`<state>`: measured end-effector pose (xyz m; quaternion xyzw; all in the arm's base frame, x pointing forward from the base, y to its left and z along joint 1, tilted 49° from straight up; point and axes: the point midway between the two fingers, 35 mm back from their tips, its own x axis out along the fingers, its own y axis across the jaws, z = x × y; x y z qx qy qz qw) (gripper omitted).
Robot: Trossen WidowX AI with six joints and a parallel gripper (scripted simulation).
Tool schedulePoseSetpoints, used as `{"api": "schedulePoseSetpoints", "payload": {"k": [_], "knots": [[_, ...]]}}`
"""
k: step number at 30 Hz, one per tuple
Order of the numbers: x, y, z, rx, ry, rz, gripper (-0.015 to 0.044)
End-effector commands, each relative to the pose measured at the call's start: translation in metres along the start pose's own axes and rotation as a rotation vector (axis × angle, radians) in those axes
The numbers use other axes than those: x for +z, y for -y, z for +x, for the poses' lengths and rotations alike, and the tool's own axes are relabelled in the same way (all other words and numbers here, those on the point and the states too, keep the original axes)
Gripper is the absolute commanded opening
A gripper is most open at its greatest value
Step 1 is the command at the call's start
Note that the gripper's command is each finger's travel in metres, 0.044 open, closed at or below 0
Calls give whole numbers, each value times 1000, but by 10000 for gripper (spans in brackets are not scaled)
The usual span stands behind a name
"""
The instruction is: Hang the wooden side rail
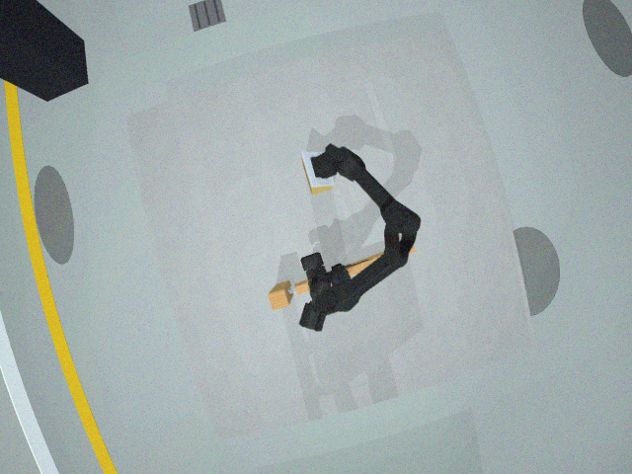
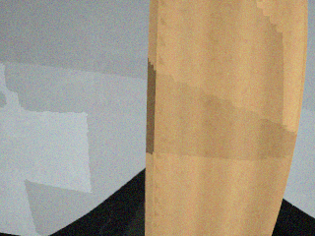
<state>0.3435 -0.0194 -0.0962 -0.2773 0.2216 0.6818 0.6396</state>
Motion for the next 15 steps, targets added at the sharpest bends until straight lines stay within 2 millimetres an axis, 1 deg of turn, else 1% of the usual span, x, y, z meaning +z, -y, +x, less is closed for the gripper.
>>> {"api": "schedulePoseSetpoints", "payload": {"k": [1, 15], "knots": [[-3, 1, -4, -9, -5, -4, 0], [-5, 1, -3, -9, -5, -4, 0]]}}
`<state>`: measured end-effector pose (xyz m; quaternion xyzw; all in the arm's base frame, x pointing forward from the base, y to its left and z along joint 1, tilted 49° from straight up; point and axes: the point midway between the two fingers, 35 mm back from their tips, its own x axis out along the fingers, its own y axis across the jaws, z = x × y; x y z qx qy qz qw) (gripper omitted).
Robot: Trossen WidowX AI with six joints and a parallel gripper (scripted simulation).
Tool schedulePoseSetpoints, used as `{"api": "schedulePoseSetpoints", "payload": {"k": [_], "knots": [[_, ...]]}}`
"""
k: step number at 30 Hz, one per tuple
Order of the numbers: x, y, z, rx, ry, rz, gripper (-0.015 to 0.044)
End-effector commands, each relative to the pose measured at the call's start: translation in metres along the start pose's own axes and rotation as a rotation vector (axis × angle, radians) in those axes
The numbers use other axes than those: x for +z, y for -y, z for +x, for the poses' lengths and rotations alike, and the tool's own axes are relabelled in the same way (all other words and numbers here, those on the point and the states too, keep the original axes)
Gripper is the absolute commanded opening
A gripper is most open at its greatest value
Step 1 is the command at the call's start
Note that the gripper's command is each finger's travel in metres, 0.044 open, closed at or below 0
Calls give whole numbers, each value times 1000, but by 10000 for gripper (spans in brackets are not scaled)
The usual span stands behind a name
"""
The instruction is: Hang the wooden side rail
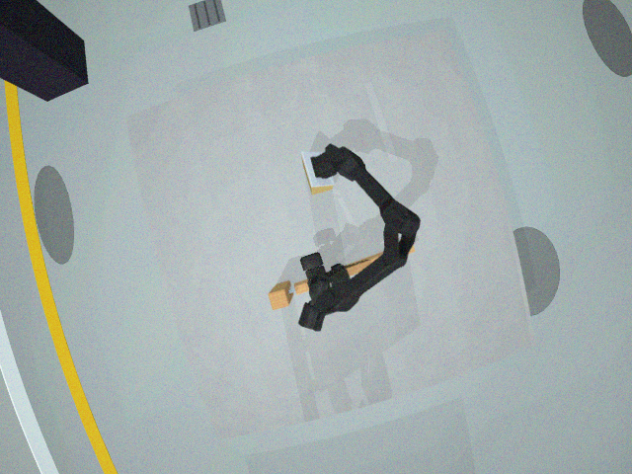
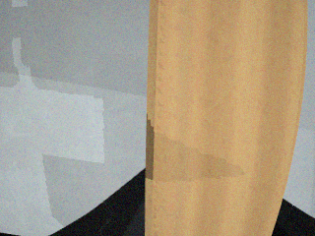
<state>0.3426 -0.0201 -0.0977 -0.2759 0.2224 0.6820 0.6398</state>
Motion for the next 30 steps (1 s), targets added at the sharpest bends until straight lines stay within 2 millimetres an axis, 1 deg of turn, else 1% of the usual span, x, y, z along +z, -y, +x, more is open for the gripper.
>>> {"api": "schedulePoseSetpoints", "payload": {"k": [1, 30], "knots": [[-3, 2, -3, -10, -6, -6, 0], [-6, 1, -4, -10, -6, -6, 0]]}}
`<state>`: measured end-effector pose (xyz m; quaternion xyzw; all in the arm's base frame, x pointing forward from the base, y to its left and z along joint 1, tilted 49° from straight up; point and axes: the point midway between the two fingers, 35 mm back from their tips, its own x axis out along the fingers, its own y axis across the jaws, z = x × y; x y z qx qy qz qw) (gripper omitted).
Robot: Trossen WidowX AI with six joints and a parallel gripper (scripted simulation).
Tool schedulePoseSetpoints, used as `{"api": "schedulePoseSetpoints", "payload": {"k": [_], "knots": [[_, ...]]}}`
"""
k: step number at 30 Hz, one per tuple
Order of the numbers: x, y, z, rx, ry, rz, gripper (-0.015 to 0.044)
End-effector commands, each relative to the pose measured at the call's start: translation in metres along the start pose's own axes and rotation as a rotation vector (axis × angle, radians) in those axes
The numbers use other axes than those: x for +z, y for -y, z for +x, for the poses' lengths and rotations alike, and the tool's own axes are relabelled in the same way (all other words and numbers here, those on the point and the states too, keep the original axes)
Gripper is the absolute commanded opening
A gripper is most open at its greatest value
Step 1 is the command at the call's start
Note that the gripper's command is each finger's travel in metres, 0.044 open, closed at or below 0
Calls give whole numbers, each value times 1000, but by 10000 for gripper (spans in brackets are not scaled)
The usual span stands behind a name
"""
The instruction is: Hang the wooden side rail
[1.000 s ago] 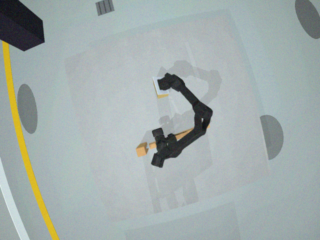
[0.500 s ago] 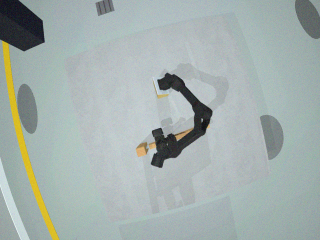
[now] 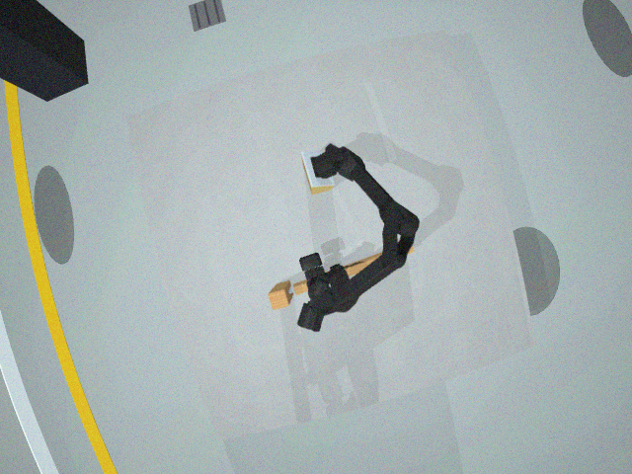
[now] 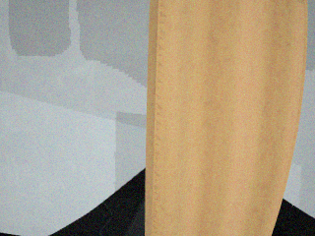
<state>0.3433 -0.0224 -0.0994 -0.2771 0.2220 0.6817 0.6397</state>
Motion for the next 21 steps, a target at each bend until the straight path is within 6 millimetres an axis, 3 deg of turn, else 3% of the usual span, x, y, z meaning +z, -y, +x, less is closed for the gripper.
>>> {"api": "schedulePoseSetpoints", "payload": {"k": [1, 21], "knots": [[-3, 1, -3, -10, -5, -4, 0], [-5, 2, -4, -10, -5, -5, 0]]}}
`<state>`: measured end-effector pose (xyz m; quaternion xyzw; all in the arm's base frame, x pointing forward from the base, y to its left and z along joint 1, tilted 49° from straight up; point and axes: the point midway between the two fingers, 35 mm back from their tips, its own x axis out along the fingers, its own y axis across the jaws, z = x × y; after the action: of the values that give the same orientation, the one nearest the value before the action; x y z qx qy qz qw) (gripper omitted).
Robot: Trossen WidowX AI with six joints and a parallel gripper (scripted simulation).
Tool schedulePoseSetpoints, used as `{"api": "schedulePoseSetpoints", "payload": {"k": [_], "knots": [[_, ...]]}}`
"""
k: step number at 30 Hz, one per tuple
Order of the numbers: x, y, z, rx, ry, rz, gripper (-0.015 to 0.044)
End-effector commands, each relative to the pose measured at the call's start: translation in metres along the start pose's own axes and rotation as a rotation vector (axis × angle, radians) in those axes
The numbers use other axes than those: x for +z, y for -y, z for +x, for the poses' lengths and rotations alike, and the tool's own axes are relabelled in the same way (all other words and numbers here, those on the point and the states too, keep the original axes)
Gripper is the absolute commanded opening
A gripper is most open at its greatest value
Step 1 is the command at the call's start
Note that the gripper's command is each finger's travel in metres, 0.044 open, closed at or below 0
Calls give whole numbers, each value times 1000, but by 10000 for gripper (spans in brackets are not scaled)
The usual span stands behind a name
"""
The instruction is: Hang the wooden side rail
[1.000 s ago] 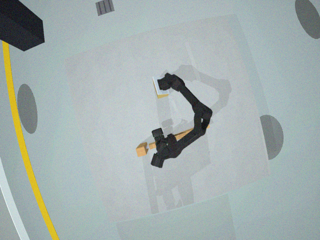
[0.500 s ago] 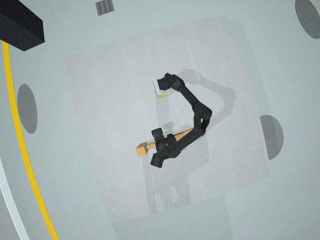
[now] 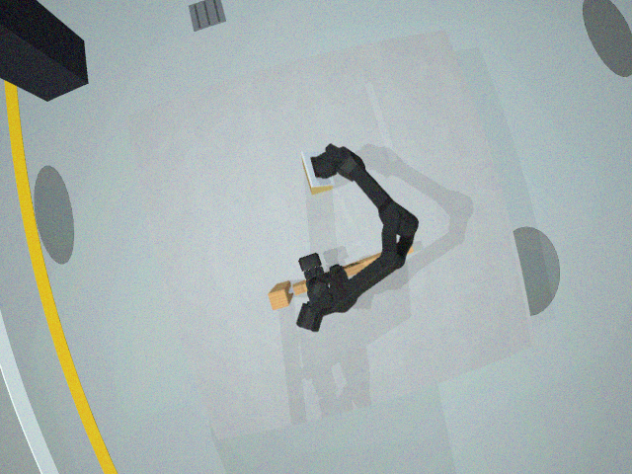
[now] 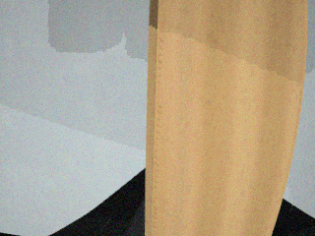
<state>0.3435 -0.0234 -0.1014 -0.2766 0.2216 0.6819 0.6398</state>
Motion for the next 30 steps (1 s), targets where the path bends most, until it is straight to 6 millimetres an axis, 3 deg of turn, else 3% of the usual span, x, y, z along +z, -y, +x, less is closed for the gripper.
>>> {"api": "schedulePoseSetpoints", "payload": {"k": [1, 30], "knots": [[-3, 2, -5, -10, -7, -5, 0], [-6, 2, -4, -10, -7, -5, 0]]}}
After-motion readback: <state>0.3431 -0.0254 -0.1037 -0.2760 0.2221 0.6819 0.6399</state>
